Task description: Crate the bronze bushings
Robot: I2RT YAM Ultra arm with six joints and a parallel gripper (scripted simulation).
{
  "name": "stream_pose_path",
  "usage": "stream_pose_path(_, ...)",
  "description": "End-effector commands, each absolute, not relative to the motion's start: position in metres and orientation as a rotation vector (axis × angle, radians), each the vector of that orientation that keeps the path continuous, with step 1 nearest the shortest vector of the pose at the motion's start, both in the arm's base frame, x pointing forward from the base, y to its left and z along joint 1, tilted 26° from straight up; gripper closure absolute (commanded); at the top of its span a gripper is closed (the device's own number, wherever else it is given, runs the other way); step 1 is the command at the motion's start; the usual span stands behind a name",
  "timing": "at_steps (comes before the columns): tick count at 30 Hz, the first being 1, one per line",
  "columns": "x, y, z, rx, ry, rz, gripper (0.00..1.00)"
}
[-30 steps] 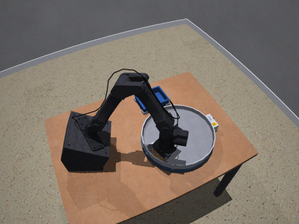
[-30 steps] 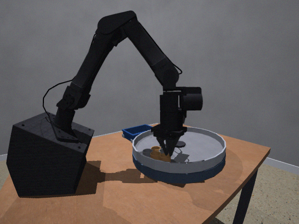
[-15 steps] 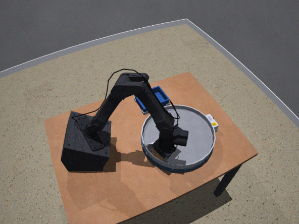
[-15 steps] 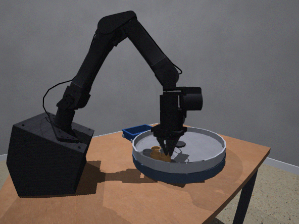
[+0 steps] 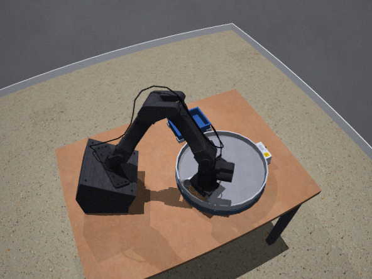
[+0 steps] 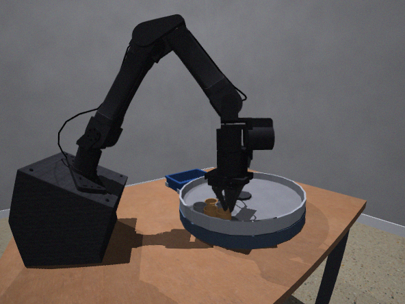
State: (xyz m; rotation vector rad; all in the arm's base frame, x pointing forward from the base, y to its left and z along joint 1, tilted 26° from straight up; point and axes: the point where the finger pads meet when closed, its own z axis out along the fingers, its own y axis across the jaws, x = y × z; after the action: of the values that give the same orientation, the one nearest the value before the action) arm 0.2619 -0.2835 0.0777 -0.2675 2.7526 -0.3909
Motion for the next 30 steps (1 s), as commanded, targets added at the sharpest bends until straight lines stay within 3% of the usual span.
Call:
stream_pose_path(1, 0.2633, -0.2913, 0.0991, -0.255, 2.714, -0.437, 0.85)
stream_pose_path(30, 0.265, -0.2908, 0.0997, -0.263, 2.71, -0.439, 0.85)
